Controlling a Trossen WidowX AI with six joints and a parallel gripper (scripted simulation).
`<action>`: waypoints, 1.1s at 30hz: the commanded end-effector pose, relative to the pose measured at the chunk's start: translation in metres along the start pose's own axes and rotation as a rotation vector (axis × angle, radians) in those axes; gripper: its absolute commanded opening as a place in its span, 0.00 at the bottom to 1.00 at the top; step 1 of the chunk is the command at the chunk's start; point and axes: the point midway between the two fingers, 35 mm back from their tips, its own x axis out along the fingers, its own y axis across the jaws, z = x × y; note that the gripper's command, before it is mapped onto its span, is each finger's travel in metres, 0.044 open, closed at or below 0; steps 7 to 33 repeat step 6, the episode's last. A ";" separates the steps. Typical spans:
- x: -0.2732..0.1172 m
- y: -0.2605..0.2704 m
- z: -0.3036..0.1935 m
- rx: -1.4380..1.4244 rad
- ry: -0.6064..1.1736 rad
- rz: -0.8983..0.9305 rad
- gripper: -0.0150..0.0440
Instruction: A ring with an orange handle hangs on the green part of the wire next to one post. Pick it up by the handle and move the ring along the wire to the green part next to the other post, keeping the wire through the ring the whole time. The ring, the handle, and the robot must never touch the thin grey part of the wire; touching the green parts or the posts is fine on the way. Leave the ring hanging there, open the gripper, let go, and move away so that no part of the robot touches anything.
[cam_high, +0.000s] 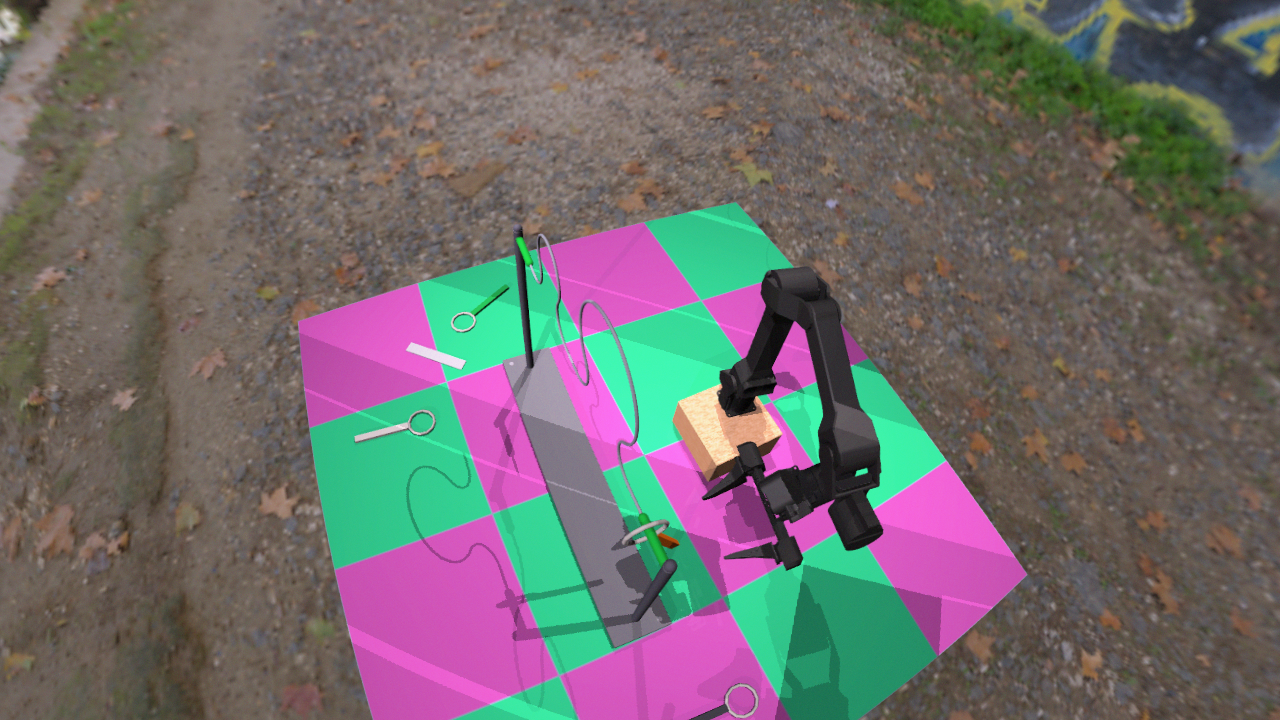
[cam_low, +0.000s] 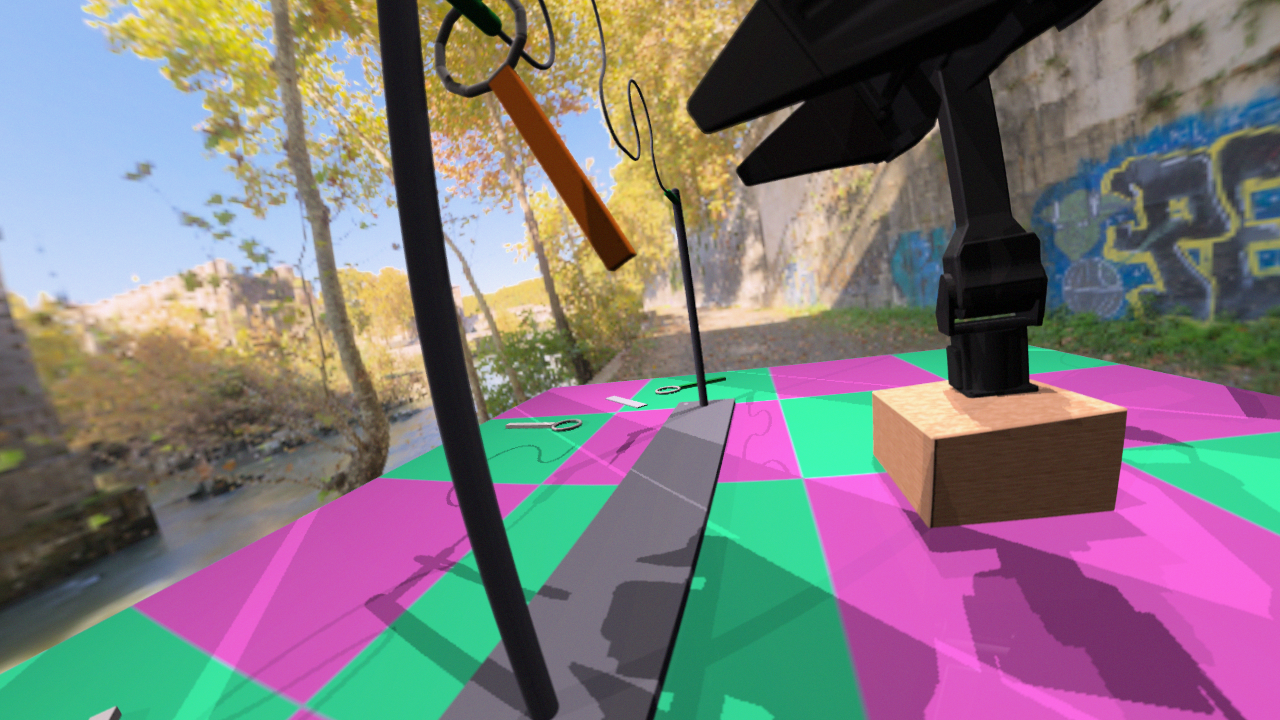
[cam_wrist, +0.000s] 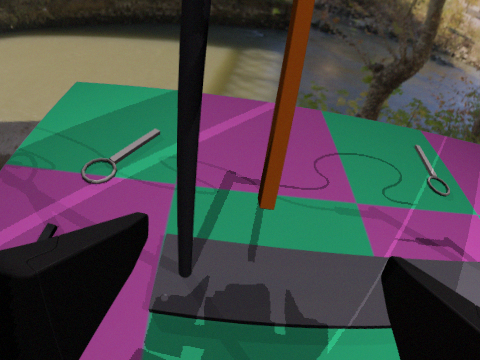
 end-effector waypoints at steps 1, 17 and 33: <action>0.000 0.000 0.001 0.004 -0.003 -0.001 1.00; 0.000 0.000 0.001 0.004 -0.003 -0.001 1.00; 0.000 0.000 0.001 0.004 -0.003 -0.001 1.00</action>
